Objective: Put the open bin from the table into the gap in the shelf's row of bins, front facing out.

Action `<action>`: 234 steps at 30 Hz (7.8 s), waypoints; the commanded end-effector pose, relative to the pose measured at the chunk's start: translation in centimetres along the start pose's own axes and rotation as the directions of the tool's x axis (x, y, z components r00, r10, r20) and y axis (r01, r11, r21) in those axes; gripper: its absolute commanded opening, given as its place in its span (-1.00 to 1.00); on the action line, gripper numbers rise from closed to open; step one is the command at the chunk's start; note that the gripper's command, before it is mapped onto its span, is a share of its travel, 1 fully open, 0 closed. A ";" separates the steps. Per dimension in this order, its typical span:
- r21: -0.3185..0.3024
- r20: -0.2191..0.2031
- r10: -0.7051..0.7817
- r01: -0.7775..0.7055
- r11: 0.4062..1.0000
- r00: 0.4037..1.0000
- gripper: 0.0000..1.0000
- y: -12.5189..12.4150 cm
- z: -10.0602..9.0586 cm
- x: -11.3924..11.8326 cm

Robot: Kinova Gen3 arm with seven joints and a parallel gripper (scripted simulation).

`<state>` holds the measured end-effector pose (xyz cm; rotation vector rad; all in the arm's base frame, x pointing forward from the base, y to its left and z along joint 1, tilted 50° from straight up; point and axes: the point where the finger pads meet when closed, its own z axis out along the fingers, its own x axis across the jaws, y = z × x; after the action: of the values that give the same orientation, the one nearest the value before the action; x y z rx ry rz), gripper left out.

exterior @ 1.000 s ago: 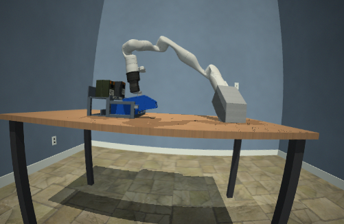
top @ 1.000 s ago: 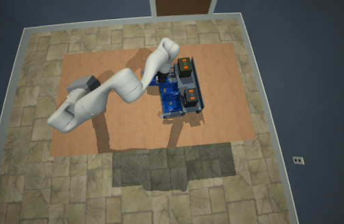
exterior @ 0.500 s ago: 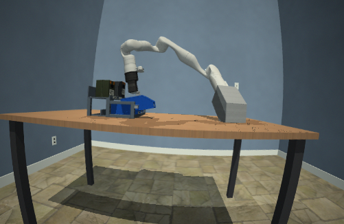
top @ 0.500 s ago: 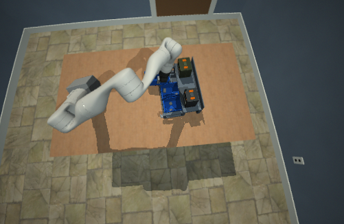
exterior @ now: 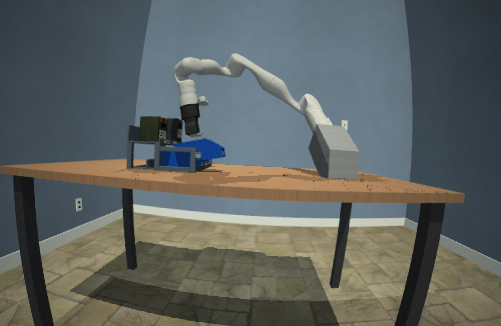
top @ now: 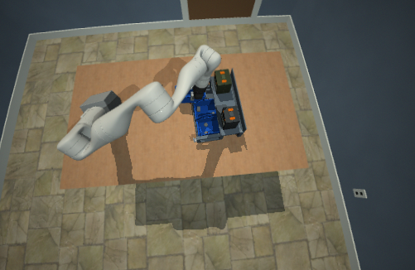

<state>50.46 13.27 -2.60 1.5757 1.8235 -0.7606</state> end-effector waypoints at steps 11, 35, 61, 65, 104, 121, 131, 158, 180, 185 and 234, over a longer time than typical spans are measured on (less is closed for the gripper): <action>-0.002 -0.002 0.000 0.000 1.000 1.000 -1.00 0.2 -0.2 0.1; -0.002 -0.002 0.000 0.000 1.000 1.000 -1.00 0.3 -0.2 0.1; -0.002 -0.002 0.000 0.000 1.000 1.000 -1.00 0.3 -0.2 0.1; -0.002 -0.002 0.000 0.000 1.000 1.000 -1.00 0.3 -0.2 0.1; -0.003 -0.002 0.000 0.000 1.000 1.000 -1.00 0.4 0.7 0.1; -0.003 -0.002 0.000 0.000 1.000 1.000 -1.00 0.5 1.1 0.1; -0.003 -0.002 0.000 0.000 1.000 1.000 -1.00 0.6 1.2 0.1; -0.003 -0.002 0.000 0.000 1.000 1.000 -1.00 0.6 1.2 0.1; -0.003 -0.002 0.000 0.000 1.000 1.000 -1.00 0.6 1.2 0.1; -0.004 -0.002 0.000 0.000 1.000 1.000 -1.00 0.6 1.2 0.1; -0.048 -0.002 0.000 0.000 0.999 1.000 -1.00 2.4 1.2 0.1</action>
<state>52.91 12.55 -3.59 1.5471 1.8277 -0.7142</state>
